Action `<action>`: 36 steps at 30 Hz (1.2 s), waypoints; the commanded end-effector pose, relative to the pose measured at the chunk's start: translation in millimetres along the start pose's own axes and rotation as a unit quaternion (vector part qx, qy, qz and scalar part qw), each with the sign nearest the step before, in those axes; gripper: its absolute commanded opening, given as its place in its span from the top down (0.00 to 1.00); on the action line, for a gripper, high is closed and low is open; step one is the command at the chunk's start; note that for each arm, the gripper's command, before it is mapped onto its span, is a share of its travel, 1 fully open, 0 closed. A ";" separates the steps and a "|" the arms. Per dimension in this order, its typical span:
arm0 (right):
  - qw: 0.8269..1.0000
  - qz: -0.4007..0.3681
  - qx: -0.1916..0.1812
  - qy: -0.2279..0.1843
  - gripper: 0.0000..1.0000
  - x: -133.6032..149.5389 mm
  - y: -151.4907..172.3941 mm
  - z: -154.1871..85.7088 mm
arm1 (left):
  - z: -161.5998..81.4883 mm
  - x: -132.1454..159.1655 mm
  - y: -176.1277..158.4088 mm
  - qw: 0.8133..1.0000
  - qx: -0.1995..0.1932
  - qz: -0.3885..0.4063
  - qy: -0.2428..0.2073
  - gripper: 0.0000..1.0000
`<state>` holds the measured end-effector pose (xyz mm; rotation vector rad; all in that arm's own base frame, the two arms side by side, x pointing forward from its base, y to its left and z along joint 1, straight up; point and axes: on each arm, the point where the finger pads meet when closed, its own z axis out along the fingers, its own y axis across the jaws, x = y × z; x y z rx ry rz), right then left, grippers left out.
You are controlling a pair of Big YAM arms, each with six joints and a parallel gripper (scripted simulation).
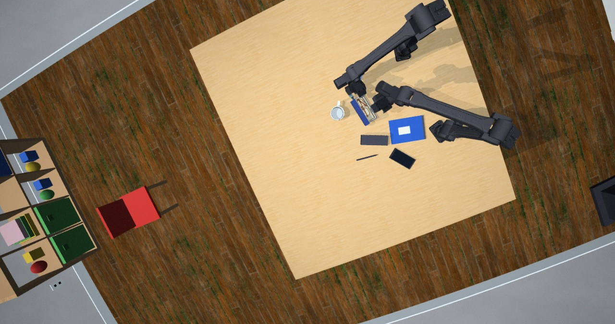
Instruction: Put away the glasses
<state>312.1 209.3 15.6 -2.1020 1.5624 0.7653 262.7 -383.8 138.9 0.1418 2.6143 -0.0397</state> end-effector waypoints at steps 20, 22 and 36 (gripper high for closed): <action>1.000 0.028 -0.004 0.004 0.43 8.8 4.7 -0.8 | -61.7 -53.0 -51.3 0.996 0.041 -0.003 -0.083 1.00; 1.000 0.028 -0.004 0.004 0.43 8.8 4.7 -0.8 | -67.4 -66.0 -58.4 0.993 0.036 -0.001 -0.113 1.00; 1.000 0.028 -0.004 0.004 0.43 8.8 4.7 -0.8 | -93.1 -87.4 -61.9 0.987 0.042 -0.020 -0.157 1.00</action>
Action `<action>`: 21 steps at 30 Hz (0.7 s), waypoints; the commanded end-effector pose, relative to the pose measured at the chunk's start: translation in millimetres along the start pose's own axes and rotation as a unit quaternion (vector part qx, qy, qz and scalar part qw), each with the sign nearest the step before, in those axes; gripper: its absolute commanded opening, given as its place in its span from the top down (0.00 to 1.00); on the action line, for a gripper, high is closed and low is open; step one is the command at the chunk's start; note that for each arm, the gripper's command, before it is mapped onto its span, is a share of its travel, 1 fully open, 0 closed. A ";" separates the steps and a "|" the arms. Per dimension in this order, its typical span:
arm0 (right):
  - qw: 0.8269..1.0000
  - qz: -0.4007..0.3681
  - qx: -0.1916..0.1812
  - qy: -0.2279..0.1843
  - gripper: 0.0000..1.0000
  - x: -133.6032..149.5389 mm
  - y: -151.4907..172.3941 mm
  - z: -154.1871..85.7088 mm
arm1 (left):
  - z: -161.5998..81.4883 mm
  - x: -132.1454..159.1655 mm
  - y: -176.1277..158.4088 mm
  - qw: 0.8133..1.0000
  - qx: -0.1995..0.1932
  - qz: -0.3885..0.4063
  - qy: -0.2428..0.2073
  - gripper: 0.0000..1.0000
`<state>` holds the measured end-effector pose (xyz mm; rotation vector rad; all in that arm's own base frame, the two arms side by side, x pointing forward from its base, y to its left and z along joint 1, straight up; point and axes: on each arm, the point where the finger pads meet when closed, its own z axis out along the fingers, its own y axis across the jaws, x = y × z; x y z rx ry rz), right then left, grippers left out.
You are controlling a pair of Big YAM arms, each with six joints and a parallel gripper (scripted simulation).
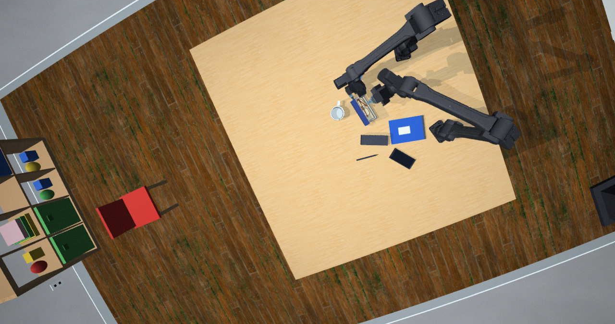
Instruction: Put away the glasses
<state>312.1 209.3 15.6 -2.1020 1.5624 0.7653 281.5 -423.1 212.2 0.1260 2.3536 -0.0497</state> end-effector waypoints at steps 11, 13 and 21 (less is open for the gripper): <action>1.000 0.028 -0.004 0.004 0.43 8.8 4.7 -0.8 | 11.3 5.0 -1.5 1.000 0.003 -0.004 -0.004 1.00; 1.000 0.028 -0.004 0.004 0.43 8.8 4.7 -0.8 | 7.6 2.8 2.6 1.000 0.008 -0.011 -0.008 1.00; 1.000 0.028 -0.004 0.004 0.43 8.8 4.7 -0.8 | 20.9 10.6 -4.8 1.000 0.006 -0.013 -0.006 1.00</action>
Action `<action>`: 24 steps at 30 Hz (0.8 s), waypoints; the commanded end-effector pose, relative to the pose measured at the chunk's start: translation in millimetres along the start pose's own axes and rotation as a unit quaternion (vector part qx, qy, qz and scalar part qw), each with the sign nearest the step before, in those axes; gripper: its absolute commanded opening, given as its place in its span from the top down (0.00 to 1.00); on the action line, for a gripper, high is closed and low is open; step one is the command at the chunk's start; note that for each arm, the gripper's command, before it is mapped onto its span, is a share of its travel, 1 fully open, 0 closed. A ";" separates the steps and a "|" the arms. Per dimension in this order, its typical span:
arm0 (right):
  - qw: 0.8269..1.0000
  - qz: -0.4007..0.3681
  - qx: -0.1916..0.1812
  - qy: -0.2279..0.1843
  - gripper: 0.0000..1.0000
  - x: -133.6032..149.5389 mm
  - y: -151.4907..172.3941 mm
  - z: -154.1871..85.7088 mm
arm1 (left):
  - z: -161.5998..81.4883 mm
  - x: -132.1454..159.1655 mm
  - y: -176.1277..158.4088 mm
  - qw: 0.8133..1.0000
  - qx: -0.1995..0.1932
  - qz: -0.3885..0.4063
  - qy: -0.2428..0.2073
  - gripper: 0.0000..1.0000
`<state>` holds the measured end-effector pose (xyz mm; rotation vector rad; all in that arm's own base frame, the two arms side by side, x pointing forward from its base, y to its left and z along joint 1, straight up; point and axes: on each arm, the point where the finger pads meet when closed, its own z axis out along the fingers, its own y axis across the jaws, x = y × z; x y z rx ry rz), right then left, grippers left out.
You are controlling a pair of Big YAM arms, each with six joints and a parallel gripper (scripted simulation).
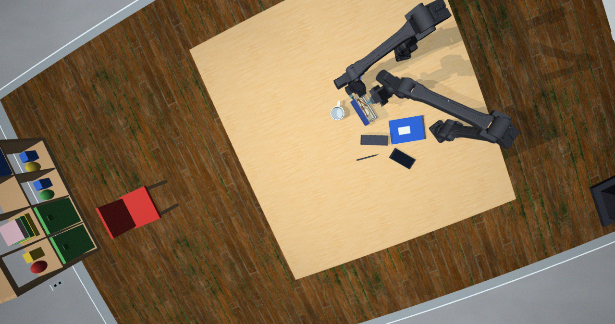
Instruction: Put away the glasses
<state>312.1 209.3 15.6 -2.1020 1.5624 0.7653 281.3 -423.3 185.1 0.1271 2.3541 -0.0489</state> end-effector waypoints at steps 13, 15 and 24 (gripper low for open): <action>1.000 0.028 -0.004 0.004 0.43 8.8 4.7 -0.8 | 21.6 14.7 2.8 1.000 -0.002 -0.015 -0.001 1.00; 1.000 0.028 -0.004 0.004 0.43 8.8 4.7 -0.8 | 23.4 16.2 3.1 1.000 -0.003 -0.015 -0.001 1.00; 1.000 0.028 -0.004 0.004 0.43 8.8 4.7 -0.8 | 17.4 7.7 0.4 0.999 0.012 -0.029 -0.006 1.00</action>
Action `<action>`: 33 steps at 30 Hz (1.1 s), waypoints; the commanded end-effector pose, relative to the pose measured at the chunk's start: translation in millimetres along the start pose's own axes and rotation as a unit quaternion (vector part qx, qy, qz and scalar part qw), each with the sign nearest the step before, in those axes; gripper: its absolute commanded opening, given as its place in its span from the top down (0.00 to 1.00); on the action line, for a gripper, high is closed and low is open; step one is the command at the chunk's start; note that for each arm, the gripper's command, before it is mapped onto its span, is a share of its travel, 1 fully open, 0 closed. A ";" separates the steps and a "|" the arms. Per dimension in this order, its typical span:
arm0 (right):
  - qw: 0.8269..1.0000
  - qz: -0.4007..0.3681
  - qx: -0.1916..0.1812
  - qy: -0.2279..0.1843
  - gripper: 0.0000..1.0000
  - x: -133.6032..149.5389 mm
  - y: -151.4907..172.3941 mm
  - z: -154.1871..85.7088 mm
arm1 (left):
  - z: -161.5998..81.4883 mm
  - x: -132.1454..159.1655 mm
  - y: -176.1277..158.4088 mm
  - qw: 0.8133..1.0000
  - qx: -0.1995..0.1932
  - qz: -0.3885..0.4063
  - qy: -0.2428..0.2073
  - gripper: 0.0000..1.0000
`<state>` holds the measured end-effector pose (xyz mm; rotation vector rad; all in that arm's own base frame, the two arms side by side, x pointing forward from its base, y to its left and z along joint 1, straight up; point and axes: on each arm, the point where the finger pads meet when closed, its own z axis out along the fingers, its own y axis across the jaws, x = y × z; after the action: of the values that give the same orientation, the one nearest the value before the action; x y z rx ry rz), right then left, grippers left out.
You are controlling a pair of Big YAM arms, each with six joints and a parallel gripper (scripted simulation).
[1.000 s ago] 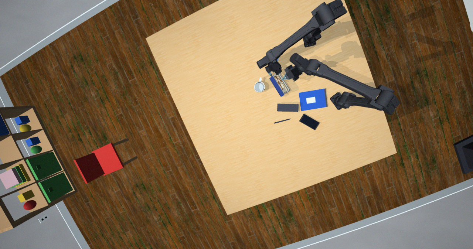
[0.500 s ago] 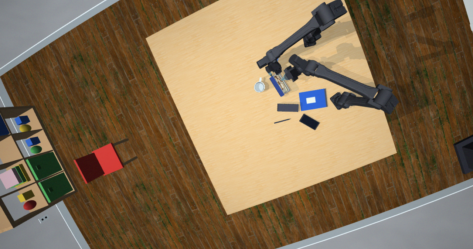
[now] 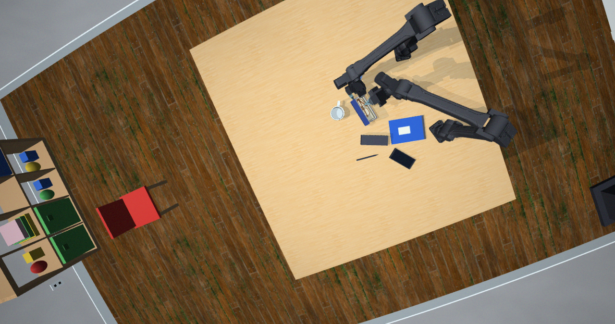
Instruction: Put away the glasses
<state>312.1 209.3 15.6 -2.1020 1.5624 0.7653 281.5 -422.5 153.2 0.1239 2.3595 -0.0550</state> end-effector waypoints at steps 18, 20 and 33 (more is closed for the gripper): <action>1.000 0.028 -0.004 0.004 0.43 8.8 4.7 -0.8 | 7.8 -2.9 7.0 1.000 0.004 -0.012 0.026 1.00; 1.000 0.028 -0.004 0.004 0.43 8.8 4.7 -0.8 | 14.4 11.5 17.6 0.999 -0.009 0.003 0.039 1.00; 1.000 0.028 -0.004 0.004 0.43 8.8 4.7 -0.8 | 24.4 21.3 24.7 0.998 -0.012 0.011 0.064 1.00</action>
<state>312.1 209.3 15.6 -2.1020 1.5624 0.7653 283.4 -405.3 128.6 0.1270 2.4724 -0.0459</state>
